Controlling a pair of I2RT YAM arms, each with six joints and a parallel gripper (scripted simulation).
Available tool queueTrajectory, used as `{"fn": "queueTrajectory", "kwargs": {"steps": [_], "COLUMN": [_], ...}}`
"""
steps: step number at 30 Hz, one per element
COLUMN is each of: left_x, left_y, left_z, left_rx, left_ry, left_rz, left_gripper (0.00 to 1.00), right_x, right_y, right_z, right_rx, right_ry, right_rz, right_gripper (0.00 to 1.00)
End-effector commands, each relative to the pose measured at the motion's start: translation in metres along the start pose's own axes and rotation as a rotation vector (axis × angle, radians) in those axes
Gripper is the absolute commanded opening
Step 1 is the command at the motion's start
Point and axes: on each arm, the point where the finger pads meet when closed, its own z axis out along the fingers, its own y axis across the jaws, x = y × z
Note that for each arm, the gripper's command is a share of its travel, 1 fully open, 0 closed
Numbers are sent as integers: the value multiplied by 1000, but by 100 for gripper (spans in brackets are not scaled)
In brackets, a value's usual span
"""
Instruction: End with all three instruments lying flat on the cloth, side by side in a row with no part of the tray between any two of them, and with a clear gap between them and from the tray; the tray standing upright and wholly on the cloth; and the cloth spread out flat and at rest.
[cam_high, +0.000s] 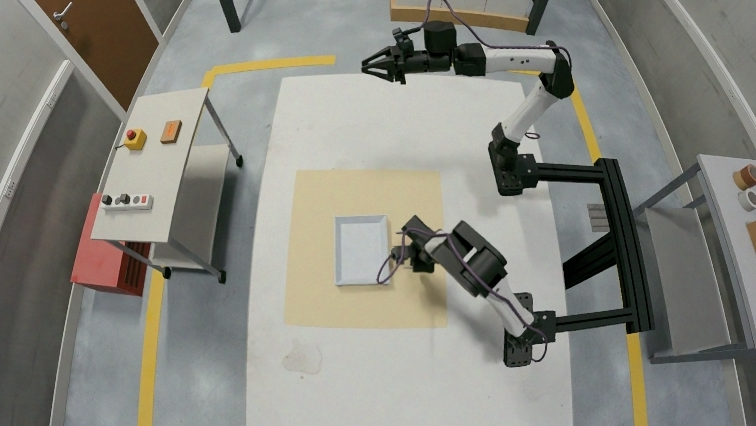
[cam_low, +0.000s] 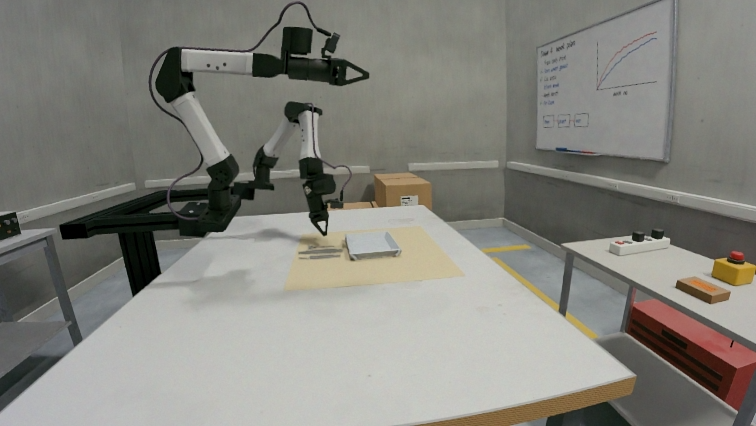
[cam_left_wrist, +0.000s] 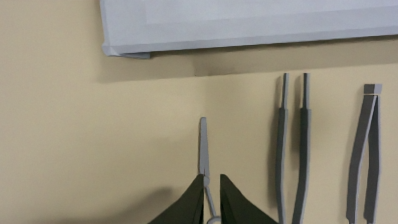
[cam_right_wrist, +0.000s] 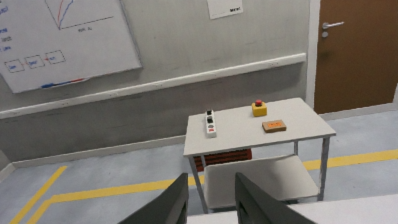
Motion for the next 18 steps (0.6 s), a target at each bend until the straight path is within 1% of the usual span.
{"fn": "queueTrajectory", "kwargs": {"steps": [1,4,5,7,8,10,13,14,18], "left_x": [4,2,4,15,16,8,8,-28,-47], "left_y": [6,6,2,15,16,9,8,-9,-12], "left_z": [-21,-33,-23,-9,-8,-9,-10,-32,-43], "left_rx": [-28,-29,-10,-44,-47,-32,-33,40,87], "left_ry": [14,15,16,48,51,35,36,-48,-66], "left_rz": [9,10,7,7,8,3,4,-26,-29], "left_gripper": [10,10,10,10,10,10,10,10,10], "right_x": [5,5,5,5,5,5,5,5,5], "right_y": [-1,-1,-1,-1,-1,-1,-1,-1,-1], "right_z": [1,1,1,1,1,1,1,1,1], "right_rx": [5,5,5,5,5,5,5,5,5], "right_ry": [17,17,17,17,17,17,17,17,17], "right_rz": [-10,-10,-10,-10,-10,-10,-10,-10,-10], "right_gripper": [28,28,28,28,28,28,28,28,28]}}
